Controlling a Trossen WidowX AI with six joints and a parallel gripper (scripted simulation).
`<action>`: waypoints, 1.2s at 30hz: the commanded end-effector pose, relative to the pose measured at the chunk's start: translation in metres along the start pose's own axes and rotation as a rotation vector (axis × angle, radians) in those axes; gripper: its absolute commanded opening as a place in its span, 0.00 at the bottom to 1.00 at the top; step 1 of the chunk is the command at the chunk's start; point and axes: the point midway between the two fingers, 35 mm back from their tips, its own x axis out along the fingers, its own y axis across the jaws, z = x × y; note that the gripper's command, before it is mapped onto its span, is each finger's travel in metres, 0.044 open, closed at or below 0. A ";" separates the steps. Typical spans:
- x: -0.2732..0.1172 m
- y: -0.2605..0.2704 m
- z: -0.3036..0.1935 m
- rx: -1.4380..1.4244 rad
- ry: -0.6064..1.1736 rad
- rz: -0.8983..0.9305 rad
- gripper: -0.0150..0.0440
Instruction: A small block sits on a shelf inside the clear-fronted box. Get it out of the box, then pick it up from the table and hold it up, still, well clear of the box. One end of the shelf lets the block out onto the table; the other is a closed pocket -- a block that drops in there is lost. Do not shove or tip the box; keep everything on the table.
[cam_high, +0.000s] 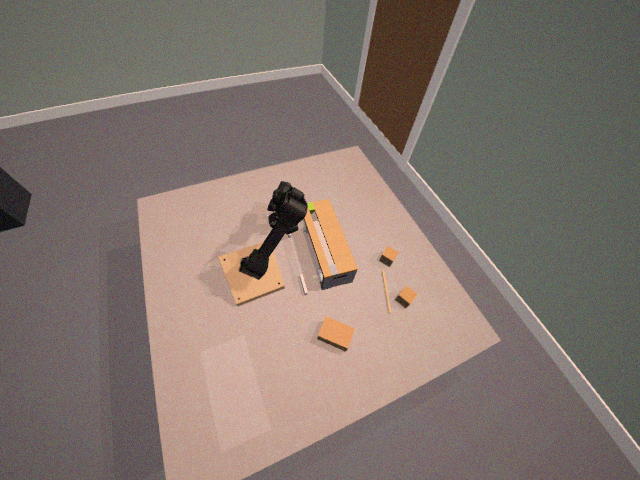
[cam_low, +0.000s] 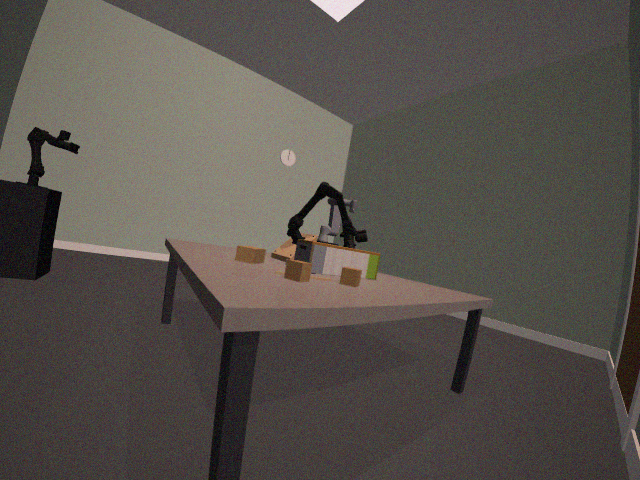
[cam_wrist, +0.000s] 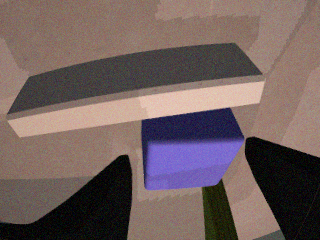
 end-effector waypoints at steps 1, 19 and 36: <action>0.005 0.004 0.005 -0.013 -0.001 0.010 0.74; -0.025 0.000 -0.011 -0.008 -0.002 0.005 0.25; -0.078 0.014 -0.034 -0.136 -0.005 -0.060 0.25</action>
